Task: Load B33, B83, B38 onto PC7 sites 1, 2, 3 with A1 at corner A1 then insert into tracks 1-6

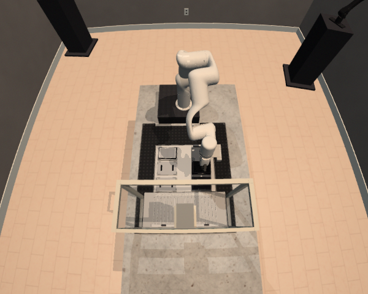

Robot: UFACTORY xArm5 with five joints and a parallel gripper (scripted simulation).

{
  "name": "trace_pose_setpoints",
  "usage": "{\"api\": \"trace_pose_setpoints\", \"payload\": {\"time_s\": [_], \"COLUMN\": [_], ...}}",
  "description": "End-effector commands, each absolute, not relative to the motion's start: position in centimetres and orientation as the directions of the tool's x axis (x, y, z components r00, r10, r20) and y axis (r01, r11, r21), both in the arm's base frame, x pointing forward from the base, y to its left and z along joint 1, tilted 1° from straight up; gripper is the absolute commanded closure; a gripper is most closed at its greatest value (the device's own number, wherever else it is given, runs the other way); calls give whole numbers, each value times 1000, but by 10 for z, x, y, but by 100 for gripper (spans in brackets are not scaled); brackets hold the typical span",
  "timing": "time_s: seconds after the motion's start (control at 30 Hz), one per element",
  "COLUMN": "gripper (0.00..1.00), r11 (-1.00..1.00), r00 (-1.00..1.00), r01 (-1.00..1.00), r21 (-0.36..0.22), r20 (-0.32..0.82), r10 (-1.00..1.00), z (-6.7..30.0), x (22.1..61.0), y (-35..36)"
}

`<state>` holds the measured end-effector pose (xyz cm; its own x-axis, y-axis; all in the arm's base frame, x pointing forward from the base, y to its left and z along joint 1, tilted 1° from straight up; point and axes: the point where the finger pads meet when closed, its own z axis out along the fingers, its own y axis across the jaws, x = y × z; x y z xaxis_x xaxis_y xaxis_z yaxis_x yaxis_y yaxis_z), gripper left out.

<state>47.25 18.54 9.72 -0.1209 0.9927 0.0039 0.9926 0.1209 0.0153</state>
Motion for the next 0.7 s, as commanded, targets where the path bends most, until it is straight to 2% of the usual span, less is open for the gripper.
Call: {"api": "trace_pose_setpoints", "payload": {"time_s": [0.0, 0.67], "gripper": [0, 0], "r11": [121, 120], "r00": [-121, -120], "r01": [993, 993], "r21": [16, 16], "r20": [19, 18], "r10": [992, 993], "z": [99, 87], "x": [474, 446], "y": [186, 101]}}
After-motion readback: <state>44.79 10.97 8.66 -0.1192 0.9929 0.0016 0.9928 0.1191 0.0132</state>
